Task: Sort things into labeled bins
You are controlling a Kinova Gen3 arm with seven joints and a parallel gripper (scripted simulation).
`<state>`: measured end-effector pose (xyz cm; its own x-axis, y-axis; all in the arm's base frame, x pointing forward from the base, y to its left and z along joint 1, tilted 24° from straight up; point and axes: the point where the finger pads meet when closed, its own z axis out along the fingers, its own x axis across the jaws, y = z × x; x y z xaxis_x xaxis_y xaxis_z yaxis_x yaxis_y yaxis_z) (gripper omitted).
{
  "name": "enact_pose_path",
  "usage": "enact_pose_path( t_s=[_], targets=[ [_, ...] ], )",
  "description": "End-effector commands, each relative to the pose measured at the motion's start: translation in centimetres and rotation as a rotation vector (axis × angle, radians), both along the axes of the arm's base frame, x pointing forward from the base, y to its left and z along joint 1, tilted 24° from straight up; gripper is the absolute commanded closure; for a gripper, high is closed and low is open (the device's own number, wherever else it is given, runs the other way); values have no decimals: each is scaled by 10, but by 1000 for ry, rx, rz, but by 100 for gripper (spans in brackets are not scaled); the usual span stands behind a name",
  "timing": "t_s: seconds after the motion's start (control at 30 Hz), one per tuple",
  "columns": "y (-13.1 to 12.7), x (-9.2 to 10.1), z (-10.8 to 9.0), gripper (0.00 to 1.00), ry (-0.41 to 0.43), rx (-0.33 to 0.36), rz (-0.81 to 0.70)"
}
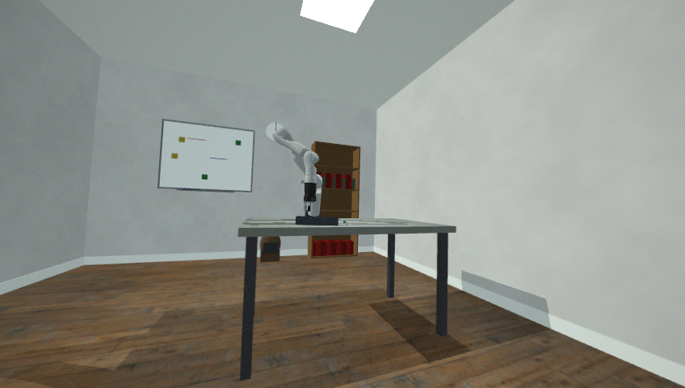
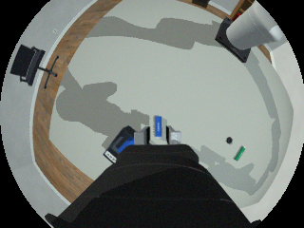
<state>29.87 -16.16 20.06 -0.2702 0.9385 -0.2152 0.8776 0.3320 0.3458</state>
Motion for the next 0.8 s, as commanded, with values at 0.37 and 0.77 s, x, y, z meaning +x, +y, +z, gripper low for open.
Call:
enact_pose_path(
  t_s=[0.37,0.77],
  targets=[
    [0,-1,0,40,3,1,1],
    [0,15,-33,40,0,0,0]
  ],
)
